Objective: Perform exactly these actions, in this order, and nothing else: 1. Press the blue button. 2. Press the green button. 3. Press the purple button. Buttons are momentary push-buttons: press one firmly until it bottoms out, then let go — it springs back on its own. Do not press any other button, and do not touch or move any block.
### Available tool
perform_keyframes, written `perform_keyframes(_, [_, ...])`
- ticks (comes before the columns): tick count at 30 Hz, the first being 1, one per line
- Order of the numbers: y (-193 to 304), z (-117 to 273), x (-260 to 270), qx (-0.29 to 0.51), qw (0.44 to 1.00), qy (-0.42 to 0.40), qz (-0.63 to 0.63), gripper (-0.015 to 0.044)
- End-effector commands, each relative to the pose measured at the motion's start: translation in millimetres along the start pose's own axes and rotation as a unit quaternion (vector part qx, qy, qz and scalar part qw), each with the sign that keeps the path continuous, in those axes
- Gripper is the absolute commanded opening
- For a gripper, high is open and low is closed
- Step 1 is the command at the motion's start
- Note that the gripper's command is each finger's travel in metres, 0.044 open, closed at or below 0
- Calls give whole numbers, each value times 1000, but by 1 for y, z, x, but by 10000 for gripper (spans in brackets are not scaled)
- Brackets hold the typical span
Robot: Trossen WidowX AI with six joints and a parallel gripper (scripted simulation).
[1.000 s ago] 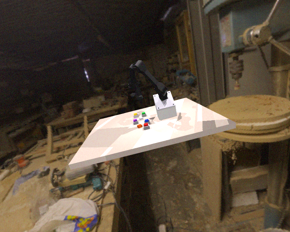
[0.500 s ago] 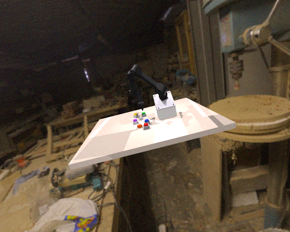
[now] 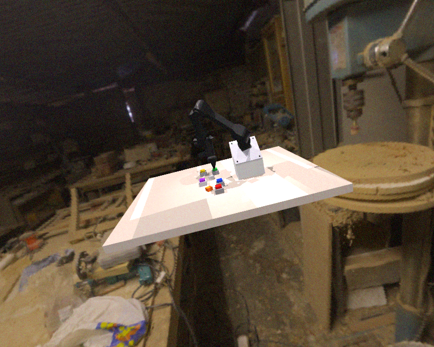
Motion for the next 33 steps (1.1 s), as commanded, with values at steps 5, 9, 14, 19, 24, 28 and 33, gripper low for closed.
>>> perform_keyframes(5, [2,-9,1,0,1000,-4,-4,20])
perform_keyframes(9, [2,-9,1,0,1000,-4,-4,20])
perform_keyframes(14, [2,-9,1,0,1000,-4,-4,20])
perform_keyframes(19, [2,-9,1,0,1000,-4,-4,20])
perform_keyframes(24, [2,23,0,0,1000,-2,-4,20])
perform_keyframes(28, [2,26,1,0,1000,-3,-4,20])
perform_keyframes(33, [2,84,-1,1,1000,-1,-4,20])
Point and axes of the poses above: the point midway between the two fingers, 35 mm back from their tips, its own z axis back along the fingers, its own x axis across the jaws, y = z × x, the point moved 6 cm from there along z, back along the fingers, and after that the axes turned 15 degrees about z, right-handed, at the moved point
